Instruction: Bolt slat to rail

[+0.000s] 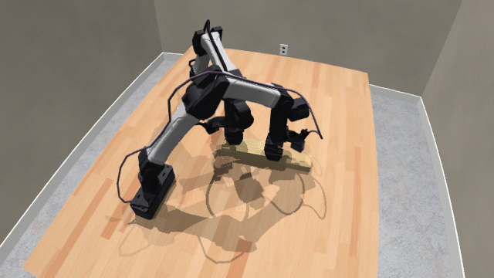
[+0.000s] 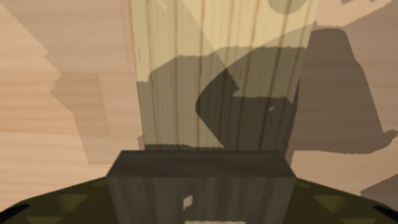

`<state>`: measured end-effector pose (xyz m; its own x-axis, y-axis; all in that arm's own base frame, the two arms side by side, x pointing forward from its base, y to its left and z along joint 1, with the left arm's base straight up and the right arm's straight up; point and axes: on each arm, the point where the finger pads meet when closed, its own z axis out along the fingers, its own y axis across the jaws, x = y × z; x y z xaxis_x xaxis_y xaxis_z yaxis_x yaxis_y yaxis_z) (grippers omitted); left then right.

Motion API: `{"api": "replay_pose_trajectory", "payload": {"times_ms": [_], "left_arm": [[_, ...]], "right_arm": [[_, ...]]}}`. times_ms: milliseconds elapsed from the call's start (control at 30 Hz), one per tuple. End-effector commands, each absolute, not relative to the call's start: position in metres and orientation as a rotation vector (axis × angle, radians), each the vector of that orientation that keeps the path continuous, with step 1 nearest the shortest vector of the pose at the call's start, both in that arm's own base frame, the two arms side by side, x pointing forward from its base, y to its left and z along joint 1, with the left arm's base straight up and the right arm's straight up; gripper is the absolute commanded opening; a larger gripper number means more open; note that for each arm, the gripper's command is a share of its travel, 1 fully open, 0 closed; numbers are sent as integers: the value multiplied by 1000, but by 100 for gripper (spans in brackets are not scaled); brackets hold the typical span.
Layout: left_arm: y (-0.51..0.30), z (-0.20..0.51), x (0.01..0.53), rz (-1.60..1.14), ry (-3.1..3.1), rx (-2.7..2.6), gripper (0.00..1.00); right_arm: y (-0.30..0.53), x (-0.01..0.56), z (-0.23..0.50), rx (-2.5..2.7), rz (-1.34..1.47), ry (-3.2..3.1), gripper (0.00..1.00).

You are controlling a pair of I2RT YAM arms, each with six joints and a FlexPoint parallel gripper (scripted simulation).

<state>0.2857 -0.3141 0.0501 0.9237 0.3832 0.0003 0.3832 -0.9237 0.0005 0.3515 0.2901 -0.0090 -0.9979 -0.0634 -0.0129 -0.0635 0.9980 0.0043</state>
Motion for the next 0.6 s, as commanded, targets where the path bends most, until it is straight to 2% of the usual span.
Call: {"api": "replay_pose_trajectory", "payload": {"times_ms": [0, 167, 567], "left_arm": [[-316, 54, 287, 8, 611, 3071, 36], [-316, 55, 287, 10, 699, 3049, 36], [-316, 60, 287, 5, 1882, 2493, 36]], "right_arm": [[292, 354, -4, -94, 23, 3115, 67], [292, 354, -4, -94, 23, 3115, 67], [292, 354, -4, -94, 23, 3115, 67]]}}
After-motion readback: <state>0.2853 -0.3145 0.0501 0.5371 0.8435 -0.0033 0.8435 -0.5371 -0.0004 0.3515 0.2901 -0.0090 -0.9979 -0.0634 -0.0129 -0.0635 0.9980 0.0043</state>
